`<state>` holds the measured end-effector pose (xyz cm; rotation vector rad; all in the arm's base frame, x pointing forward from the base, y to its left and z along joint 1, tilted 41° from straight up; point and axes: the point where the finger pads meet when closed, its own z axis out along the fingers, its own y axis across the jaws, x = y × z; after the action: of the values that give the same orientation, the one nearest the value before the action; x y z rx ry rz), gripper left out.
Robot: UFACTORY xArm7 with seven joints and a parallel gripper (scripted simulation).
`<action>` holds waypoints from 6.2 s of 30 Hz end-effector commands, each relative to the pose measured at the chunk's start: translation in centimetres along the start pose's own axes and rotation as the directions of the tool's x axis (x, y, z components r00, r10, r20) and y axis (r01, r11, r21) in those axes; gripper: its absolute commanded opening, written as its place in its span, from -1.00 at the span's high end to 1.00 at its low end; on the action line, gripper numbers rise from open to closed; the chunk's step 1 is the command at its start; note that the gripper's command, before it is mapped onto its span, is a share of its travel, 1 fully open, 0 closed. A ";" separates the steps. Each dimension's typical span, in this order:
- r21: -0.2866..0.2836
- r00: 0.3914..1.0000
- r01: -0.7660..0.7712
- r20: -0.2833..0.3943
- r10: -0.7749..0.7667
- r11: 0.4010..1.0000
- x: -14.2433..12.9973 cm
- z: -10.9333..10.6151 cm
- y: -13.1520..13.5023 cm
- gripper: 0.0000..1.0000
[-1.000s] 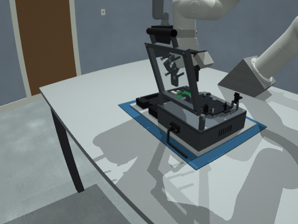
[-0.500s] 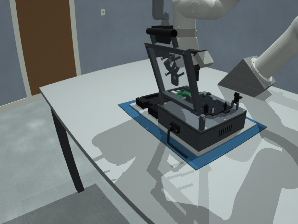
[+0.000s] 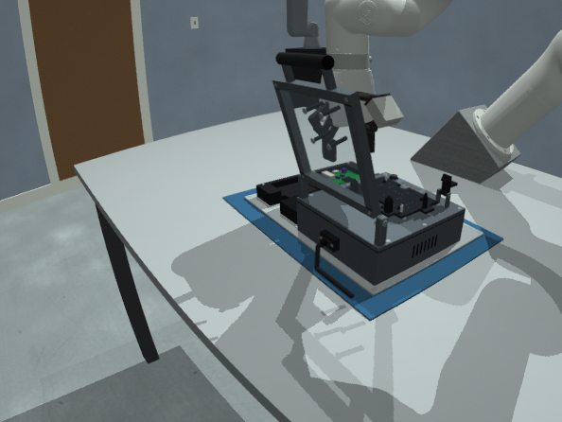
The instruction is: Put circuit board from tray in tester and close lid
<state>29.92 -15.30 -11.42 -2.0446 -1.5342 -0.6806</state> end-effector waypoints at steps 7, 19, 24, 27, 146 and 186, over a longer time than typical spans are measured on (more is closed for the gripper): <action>-0.004 1.000 0.000 0.003 0.000 1.000 -0.1 -0.2 0.1 -1.00; -0.004 1.000 0.000 0.003 0.000 1.000 -0.1 -0.1 0.1 -1.00; -0.004 1.000 0.000 0.003 0.000 1.000 -0.1 0.3 0.1 -1.00; -0.004 1.000 0.000 0.003 0.000 1.000 -0.1 0.7 0.1 -1.00; -0.004 1.000 0.000 0.003 0.000 1.000 -0.1 5.3 0.1 -0.89; -0.004 1.000 0.000 0.003 0.000 1.000 -0.1 5.3 0.1 -0.63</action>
<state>30.47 -11.78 -15.56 -2.0450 -1.5344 -0.6807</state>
